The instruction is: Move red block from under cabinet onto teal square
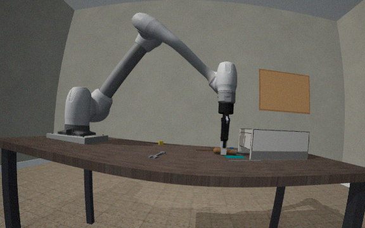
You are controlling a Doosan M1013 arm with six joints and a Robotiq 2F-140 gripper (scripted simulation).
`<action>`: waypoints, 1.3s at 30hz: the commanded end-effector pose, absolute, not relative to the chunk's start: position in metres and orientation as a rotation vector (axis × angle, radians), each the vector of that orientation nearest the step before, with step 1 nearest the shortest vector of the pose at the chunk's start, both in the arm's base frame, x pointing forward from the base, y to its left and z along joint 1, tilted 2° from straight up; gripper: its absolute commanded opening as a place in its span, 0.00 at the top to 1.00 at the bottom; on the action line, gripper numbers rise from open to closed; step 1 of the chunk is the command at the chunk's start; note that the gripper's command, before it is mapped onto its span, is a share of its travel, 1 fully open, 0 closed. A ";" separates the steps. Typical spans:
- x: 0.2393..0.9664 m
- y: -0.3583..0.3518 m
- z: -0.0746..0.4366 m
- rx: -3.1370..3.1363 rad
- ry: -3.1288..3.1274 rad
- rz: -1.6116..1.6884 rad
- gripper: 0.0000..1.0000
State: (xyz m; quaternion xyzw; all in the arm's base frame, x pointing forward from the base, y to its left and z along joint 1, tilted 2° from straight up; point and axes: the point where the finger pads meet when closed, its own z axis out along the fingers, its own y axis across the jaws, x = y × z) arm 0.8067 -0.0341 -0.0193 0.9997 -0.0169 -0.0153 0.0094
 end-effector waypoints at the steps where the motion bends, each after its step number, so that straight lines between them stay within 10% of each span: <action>1: 0.805 -0.035 -0.018 3.125 -0.055 -0.051 1.00; 39: 0.801 -0.034 -0.018 3.125 -0.055 -0.051 1.00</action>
